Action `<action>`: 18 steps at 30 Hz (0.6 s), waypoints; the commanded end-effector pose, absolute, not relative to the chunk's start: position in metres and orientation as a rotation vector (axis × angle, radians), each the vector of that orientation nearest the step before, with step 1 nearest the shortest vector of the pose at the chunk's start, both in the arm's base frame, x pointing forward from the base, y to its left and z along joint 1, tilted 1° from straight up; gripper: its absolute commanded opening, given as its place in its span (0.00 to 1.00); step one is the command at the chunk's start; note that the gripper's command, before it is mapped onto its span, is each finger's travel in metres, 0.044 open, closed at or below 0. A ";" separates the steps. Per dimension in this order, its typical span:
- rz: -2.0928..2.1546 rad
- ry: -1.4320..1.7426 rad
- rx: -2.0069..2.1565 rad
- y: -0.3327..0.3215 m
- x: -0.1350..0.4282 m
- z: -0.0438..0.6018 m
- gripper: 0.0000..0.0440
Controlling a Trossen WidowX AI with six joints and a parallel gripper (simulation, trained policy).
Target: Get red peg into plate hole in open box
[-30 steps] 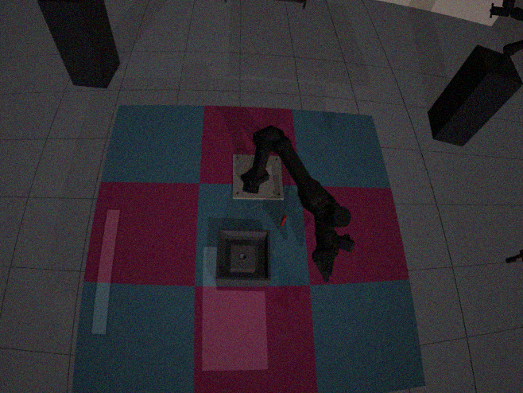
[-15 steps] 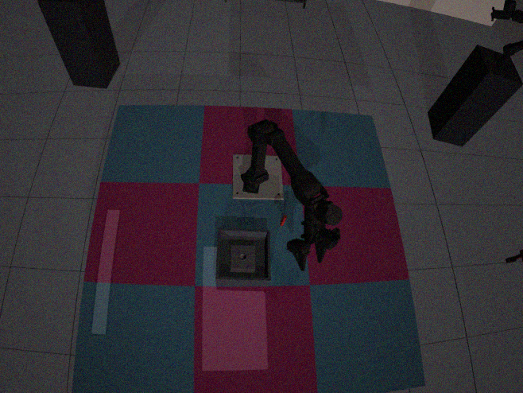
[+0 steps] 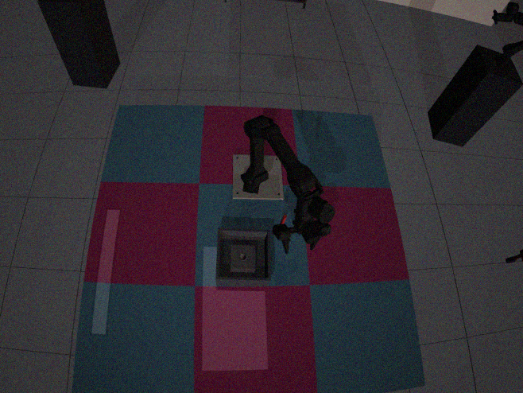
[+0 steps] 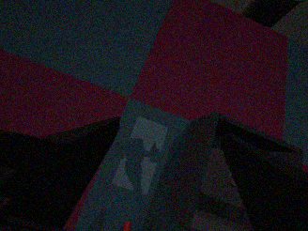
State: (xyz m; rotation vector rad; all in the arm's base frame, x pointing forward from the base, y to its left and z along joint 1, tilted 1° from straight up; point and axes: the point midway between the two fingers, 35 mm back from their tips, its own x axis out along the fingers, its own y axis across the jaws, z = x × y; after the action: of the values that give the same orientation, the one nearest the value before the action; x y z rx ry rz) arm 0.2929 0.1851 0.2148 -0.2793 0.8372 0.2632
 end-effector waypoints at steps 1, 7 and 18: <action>0.228 0.898 -0.203 0.180 0.280 0.207 1.00; 0.131 1.026 -0.056 0.171 0.254 0.189 1.00; -0.104 1.243 0.184 0.156 0.204 0.155 1.00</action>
State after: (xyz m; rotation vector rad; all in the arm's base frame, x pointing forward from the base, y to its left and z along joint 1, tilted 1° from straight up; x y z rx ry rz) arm 0.2129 0.1586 0.1607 0.1447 1.2087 -0.0615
